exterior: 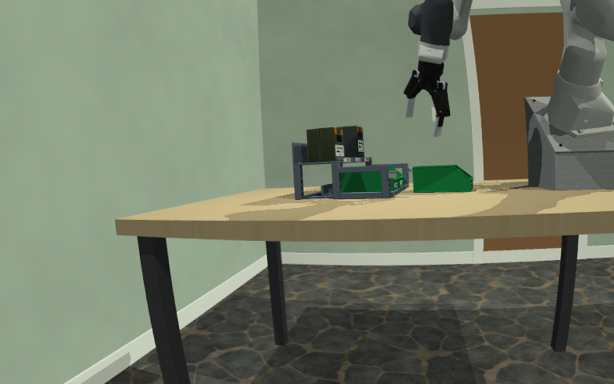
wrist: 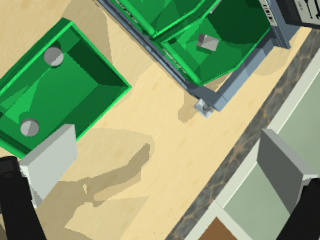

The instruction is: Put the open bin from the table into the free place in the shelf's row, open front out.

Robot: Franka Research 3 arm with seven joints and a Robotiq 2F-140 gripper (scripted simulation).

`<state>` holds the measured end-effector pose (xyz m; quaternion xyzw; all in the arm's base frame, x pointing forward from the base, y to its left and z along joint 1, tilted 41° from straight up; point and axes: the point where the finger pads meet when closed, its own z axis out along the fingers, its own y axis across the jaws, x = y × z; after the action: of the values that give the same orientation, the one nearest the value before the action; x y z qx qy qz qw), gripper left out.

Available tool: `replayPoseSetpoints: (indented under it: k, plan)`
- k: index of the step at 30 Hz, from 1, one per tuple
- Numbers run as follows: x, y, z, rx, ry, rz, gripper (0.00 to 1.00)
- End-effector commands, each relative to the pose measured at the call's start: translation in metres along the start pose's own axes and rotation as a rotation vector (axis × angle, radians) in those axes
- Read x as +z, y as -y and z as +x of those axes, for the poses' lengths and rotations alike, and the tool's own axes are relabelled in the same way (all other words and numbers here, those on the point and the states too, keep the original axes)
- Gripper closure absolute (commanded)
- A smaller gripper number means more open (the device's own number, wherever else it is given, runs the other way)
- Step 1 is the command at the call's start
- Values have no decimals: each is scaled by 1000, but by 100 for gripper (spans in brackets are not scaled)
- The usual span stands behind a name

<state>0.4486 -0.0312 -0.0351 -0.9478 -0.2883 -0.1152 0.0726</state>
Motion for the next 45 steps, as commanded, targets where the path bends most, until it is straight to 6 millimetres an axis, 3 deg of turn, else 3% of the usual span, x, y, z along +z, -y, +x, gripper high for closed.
replayPoseSetpoints:
  k: [1, 45]
  plan:
    - [2, 5, -3, 65, 1, 37, 0]
    - [6, 11, -10, 163, 7, 100, 0]
